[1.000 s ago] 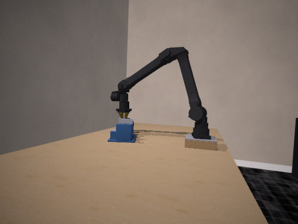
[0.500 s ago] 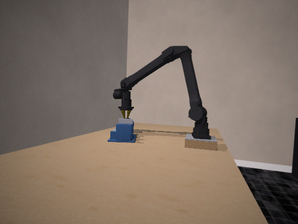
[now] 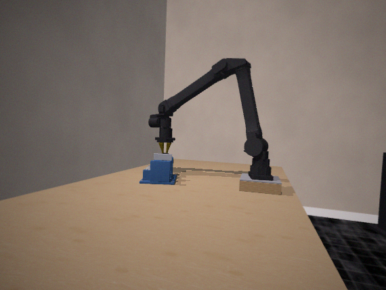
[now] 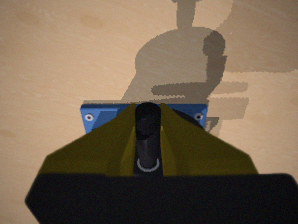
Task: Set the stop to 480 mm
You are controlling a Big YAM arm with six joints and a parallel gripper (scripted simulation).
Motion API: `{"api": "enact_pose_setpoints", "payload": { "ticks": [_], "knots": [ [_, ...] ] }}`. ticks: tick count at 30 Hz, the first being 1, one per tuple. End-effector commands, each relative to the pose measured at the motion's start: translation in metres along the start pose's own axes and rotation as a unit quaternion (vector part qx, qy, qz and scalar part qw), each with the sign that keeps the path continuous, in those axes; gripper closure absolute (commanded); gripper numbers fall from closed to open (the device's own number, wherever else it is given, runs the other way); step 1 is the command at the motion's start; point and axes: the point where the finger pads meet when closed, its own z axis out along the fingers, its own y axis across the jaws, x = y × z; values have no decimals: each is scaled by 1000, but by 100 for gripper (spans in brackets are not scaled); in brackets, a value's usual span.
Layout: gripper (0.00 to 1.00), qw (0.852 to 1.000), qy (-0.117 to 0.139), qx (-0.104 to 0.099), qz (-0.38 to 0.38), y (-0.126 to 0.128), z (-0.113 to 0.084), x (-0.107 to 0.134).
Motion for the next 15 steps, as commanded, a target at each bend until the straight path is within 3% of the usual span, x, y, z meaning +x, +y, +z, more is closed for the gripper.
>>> {"api": "enact_pose_setpoints", "payload": {
  "ticks": [1,15],
  "knots": [
    [94,1000,-10,-15,0,-7,-23,-6],
    [94,1000,-14,-21,-2,3,-20,-2]
  ]
}}
